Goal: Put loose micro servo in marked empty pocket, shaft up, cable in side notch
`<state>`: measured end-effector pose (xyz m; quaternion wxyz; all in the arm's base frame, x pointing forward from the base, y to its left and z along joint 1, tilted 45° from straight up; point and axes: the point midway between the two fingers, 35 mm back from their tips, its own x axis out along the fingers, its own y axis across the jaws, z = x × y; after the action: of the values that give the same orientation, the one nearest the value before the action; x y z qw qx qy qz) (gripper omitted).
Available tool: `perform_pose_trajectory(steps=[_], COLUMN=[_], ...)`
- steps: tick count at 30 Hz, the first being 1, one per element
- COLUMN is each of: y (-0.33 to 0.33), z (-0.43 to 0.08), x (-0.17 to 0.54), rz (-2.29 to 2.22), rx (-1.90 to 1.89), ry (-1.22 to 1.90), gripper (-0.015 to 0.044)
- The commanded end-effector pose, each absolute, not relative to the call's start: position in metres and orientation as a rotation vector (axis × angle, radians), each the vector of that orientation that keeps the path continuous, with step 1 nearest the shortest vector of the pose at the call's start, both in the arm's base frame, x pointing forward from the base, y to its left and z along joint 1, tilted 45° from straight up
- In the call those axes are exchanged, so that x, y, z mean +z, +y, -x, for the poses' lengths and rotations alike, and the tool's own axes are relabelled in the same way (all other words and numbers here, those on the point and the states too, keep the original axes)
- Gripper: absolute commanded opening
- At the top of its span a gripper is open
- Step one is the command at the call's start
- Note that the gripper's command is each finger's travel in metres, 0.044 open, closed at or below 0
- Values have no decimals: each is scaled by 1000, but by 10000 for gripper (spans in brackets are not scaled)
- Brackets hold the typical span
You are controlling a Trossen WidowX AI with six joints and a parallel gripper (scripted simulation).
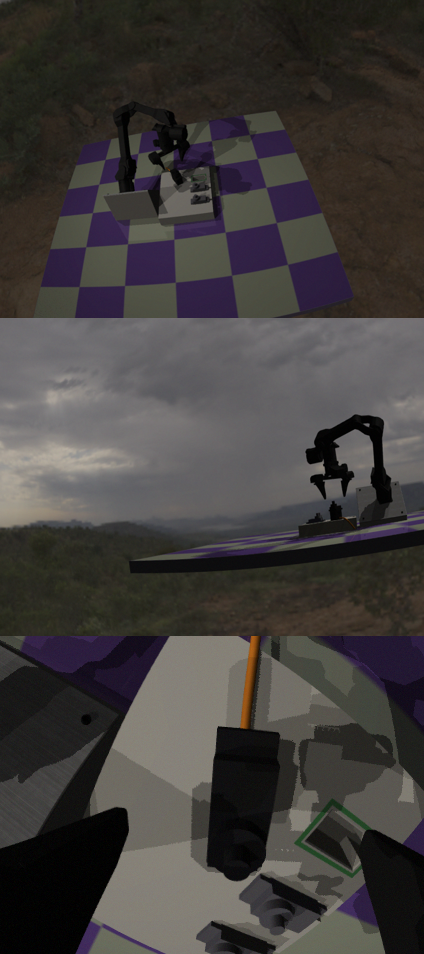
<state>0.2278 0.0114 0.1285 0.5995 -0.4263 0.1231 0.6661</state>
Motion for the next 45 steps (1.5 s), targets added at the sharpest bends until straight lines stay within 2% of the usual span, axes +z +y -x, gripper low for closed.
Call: perform_pose_trajectory(steps=[1,22,34,39,42,45], y=[21,42,42,42,39,32], z=[-227,-229,-229,-229,-229,-227], x=[120,99,99,99,102,109], rz=[979,979,979,979,979,980], rx=[1547,1547,1547,1547,1547,1547], ry=[280,278,278,278,279,280], gripper=[440,440,125,92,13,0])
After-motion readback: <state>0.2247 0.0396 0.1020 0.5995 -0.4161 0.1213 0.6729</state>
